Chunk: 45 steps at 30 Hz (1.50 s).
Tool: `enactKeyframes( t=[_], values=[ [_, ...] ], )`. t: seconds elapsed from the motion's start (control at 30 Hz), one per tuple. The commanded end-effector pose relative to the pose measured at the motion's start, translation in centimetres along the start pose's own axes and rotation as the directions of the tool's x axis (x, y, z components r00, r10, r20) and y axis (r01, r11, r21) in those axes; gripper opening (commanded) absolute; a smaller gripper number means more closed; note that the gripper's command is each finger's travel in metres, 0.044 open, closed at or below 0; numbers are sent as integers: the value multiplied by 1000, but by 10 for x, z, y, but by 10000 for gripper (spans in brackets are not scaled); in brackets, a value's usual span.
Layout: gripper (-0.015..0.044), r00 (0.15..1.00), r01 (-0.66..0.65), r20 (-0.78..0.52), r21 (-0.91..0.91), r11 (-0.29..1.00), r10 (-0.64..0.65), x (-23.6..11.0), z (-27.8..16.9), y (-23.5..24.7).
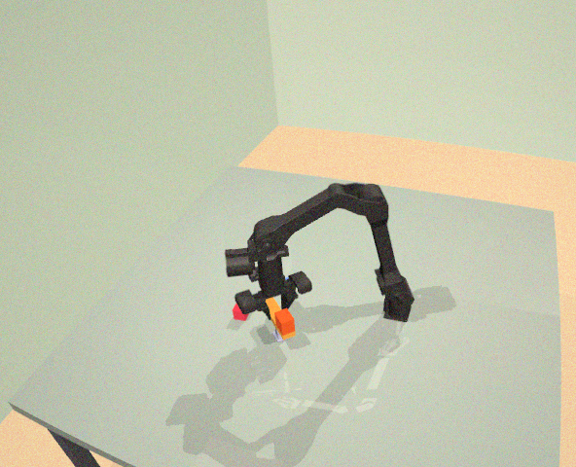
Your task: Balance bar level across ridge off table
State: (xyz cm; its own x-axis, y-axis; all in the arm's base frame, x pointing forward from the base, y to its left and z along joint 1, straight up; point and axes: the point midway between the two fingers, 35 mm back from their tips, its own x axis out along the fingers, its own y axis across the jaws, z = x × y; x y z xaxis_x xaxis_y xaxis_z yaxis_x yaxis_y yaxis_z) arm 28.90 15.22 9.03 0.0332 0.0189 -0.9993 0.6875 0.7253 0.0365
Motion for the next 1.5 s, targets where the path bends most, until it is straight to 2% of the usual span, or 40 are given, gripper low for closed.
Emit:
enactKeyframes(
  t=[0.0,0.1,0.43,0.57,0.83,1.47],
  values=[
    [185,1000,1,0,0,1000,-1,0,0,0],
    [185,1000,1,0,0,1000,-1,0,0,0],
    [440,1000,1,0,0,1000,-1,0,0,0],
    [440,1000,0,0,0,1000,0,-8,0,1],
    [440,1000,0,0,0,1000,0,-98,0,1],
    [440,1000,0,0,0,1000,0,-100,0,0]
  ],
)
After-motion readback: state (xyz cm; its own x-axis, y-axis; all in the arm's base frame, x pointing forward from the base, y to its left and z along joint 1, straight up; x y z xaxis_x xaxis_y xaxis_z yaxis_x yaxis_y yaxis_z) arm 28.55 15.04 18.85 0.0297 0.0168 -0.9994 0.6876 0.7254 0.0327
